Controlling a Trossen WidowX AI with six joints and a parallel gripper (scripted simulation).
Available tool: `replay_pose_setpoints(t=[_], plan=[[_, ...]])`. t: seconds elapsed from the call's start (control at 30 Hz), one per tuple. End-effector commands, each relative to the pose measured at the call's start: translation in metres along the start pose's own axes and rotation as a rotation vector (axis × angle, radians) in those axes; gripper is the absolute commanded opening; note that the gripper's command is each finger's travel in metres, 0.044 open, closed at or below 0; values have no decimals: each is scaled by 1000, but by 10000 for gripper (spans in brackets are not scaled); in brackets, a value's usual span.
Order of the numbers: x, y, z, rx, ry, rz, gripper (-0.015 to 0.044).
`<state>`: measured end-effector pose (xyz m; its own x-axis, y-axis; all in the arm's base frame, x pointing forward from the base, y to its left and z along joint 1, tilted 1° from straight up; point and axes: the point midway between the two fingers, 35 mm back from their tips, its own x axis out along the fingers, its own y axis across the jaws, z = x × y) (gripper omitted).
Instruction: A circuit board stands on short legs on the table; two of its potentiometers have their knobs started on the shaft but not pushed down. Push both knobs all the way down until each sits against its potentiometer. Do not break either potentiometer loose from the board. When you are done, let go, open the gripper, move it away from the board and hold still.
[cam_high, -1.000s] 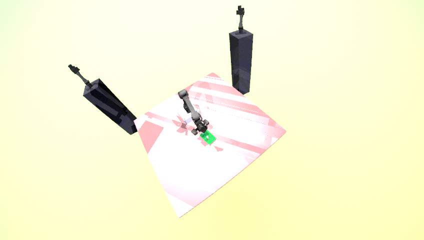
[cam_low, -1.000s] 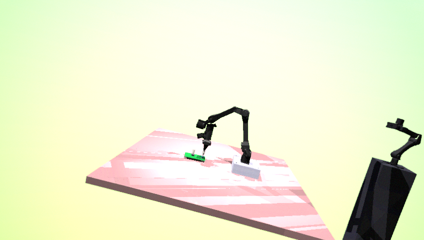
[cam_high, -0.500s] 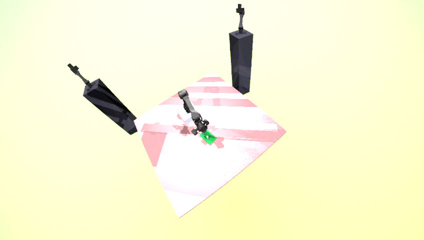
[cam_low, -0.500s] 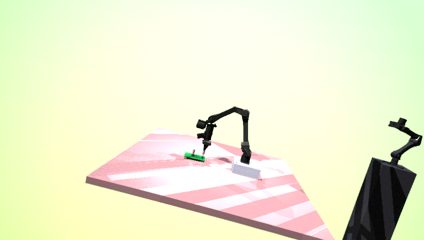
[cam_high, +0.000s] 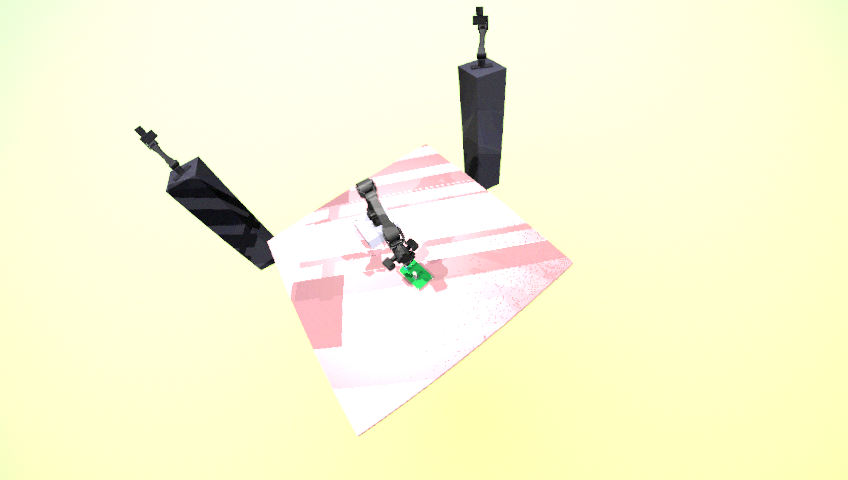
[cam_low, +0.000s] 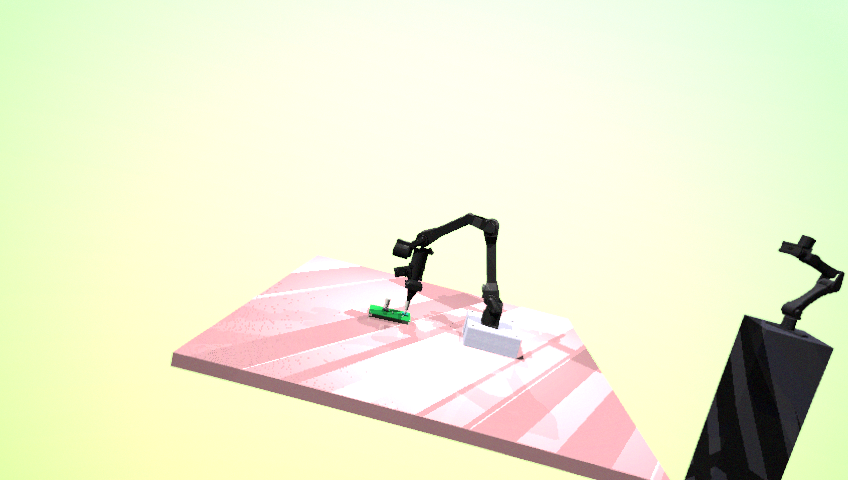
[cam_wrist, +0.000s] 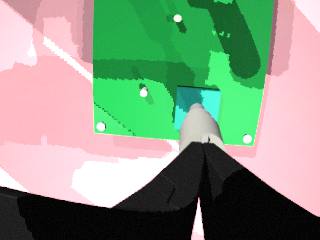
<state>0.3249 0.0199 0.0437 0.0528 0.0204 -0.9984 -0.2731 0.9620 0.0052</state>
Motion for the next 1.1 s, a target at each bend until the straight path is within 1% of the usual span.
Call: replay_pose_setpoints(t=[0.0, 1.07], plan=[[11, -1, 1, -2, 6, -2, 0], [17, -1, 1, -2, 6, -2, 0]])
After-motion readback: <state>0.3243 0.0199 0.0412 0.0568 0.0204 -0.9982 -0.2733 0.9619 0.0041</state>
